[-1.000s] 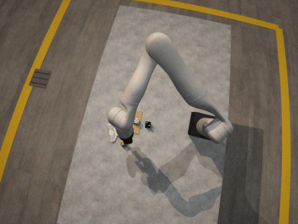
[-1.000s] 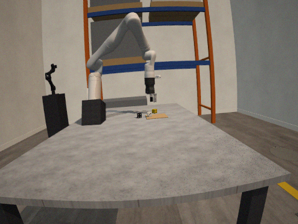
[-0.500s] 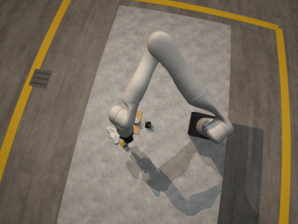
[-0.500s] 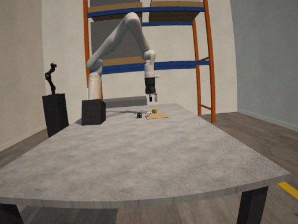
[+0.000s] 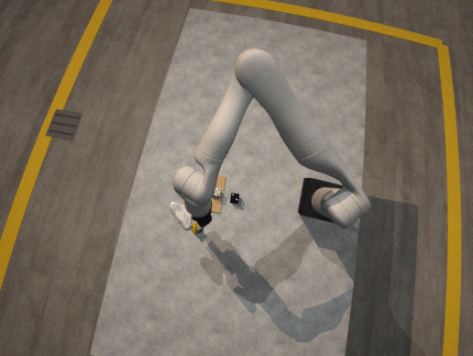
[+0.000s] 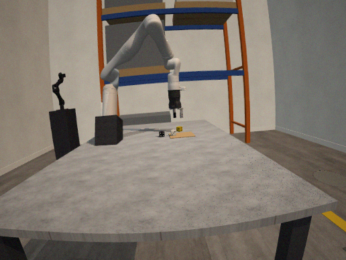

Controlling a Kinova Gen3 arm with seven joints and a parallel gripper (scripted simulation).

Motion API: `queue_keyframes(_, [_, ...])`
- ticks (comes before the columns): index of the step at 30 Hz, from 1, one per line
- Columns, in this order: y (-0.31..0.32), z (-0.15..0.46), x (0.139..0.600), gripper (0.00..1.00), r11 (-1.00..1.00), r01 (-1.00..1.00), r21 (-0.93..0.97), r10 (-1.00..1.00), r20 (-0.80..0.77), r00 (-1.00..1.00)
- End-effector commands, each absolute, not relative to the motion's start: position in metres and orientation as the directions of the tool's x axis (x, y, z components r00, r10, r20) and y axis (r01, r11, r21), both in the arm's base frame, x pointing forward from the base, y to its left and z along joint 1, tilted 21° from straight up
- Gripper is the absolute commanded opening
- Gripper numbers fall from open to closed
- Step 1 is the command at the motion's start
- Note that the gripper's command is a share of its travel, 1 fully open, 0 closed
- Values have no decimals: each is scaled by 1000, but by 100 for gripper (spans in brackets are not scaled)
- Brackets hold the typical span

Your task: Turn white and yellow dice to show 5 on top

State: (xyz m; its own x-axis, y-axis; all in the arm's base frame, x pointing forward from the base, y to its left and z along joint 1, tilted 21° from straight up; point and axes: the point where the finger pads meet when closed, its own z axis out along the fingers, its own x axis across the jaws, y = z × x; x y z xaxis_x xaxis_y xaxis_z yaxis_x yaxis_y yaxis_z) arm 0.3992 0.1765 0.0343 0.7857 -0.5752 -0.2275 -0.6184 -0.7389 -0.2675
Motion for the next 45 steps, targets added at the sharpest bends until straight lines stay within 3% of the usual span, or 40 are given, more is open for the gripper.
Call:
queue_keyframes(1, [176,35,400,100,-749,-602,-277,-561,-218,798])
queue_keyframes(10, [176,35,400,100,-753,-596,-279,-555,-216,803])
queue_keyframes(11, [176,35,400,87,-753,-596,-279,-555,-216,803])
queue_keyframes(45, [176,35,400,87,-753,-596,-279,-555,-216,803])
